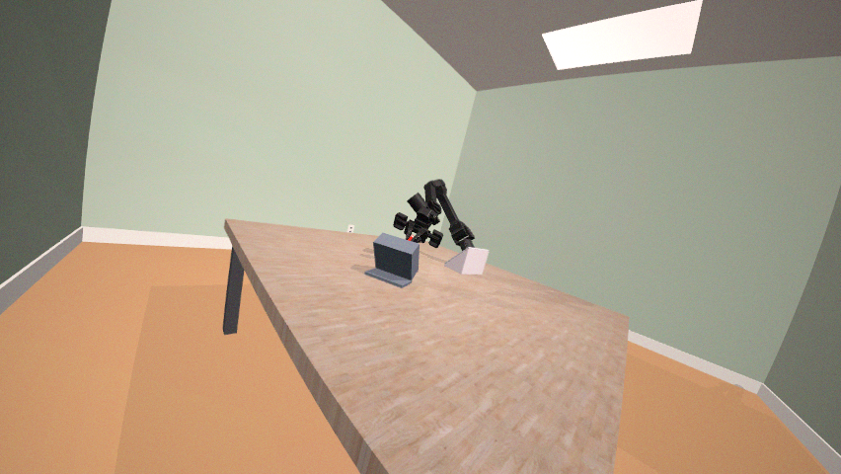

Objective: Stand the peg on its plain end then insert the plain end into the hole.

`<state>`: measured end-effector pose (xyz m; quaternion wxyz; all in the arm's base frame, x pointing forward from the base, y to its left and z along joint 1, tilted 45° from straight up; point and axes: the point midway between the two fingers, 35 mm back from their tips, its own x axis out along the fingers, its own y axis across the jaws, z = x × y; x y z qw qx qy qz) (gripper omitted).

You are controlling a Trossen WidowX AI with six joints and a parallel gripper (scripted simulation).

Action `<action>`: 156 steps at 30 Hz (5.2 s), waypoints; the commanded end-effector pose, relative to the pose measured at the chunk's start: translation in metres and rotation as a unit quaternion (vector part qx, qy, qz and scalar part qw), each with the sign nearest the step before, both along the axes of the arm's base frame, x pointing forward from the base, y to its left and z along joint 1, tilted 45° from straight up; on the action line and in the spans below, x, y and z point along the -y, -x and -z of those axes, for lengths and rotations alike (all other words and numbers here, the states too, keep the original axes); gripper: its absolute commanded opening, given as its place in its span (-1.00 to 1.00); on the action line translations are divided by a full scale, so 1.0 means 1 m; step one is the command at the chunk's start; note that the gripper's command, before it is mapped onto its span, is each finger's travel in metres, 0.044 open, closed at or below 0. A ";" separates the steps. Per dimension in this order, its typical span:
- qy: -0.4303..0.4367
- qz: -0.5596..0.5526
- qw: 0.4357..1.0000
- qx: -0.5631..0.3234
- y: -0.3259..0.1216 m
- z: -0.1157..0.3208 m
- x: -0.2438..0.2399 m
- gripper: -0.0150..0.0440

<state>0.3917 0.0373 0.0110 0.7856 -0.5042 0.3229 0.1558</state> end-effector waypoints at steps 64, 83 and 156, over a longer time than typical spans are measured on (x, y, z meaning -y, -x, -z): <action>0.000 0.000 1.000 0.000 -0.025 0.026 0.002 -0.49; -0.001 0.004 1.000 0.001 -0.025 0.024 0.002 -0.05; 0.000 -0.001 1.000 -0.002 0.017 -0.027 -0.008 1.00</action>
